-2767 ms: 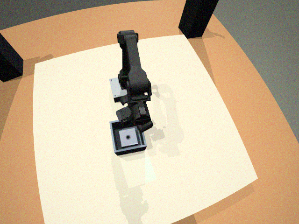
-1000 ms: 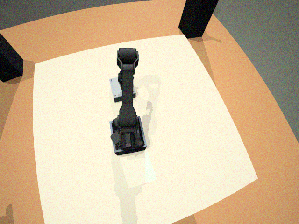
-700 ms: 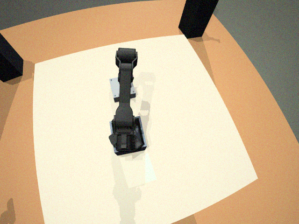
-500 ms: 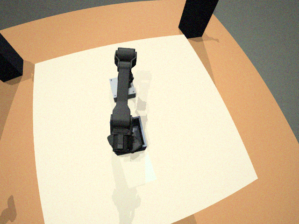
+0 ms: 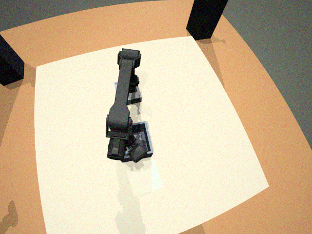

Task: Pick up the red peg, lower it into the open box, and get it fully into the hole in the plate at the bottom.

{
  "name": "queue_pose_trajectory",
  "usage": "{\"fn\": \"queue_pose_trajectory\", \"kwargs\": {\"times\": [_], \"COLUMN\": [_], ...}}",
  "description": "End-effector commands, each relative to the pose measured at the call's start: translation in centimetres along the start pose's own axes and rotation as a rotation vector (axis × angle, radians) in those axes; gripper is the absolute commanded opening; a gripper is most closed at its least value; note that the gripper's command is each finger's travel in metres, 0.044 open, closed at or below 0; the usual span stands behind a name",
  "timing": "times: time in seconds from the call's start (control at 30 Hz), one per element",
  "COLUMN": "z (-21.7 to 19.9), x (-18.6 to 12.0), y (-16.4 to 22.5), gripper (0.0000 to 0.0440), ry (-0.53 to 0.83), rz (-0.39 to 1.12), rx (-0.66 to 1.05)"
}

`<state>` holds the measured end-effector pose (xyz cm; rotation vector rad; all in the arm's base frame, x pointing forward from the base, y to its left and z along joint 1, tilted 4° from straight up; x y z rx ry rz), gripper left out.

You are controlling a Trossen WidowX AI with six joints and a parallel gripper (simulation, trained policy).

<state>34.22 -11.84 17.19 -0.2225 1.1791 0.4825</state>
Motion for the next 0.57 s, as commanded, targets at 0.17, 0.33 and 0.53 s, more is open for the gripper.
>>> {"fn": "queue_pose_trajectory", "kwargs": {"times": [0.17,0.33,0.53], "z": [1.4,2.4,3.7], "x": [-3.1,-5.3,-8.9], "y": [-1.0,-1.5,-1.7], "gripper": [0.0251,0.0263,0.028], "ry": [-0.103,-0.167,-0.251], "rz": [-0.012,-0.035,-0.078], "rx": [-0.045,-0.087,-0.146]}}
Point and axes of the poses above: the point midway between the two fingers, 35 mm back from their tips, its own x axis out along the fingers, its own z axis across the jaws, y = z × x, the point moved 3 cm from there along -x, back along the fingers, and after that the axes turned 13 degrees about -x, right-handed, at the moved point
